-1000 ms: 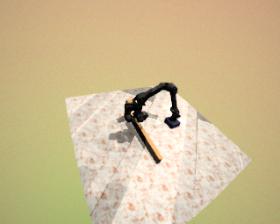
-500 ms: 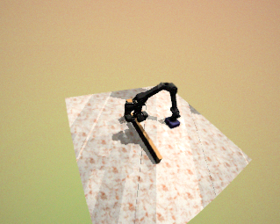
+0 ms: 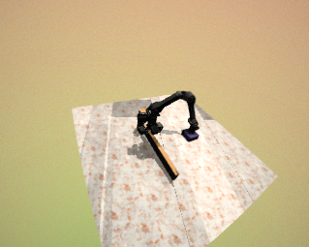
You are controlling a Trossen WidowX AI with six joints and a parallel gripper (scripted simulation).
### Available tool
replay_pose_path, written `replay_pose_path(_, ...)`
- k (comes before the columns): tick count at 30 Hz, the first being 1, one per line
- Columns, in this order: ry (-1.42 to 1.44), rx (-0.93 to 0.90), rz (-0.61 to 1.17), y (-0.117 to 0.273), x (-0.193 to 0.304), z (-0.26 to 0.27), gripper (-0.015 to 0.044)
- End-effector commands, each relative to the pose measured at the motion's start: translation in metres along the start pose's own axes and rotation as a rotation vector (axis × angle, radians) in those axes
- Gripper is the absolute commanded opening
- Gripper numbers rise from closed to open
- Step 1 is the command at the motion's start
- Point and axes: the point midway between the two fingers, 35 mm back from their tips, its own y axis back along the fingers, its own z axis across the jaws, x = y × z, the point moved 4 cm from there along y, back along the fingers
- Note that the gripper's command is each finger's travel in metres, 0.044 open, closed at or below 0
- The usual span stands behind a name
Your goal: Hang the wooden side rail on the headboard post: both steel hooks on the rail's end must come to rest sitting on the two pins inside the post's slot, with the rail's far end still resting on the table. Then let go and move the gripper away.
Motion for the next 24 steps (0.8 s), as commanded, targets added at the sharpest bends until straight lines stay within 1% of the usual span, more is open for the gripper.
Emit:
replay_pose_path(1, 0.003, 0.009, 0.003, 0.003, 0.0015, -0.0021, 0.0)
replay_pose_path(24, 0.003, 0.009, 0.003, 0.0006, 0.0041, 0.0005, 0.0)
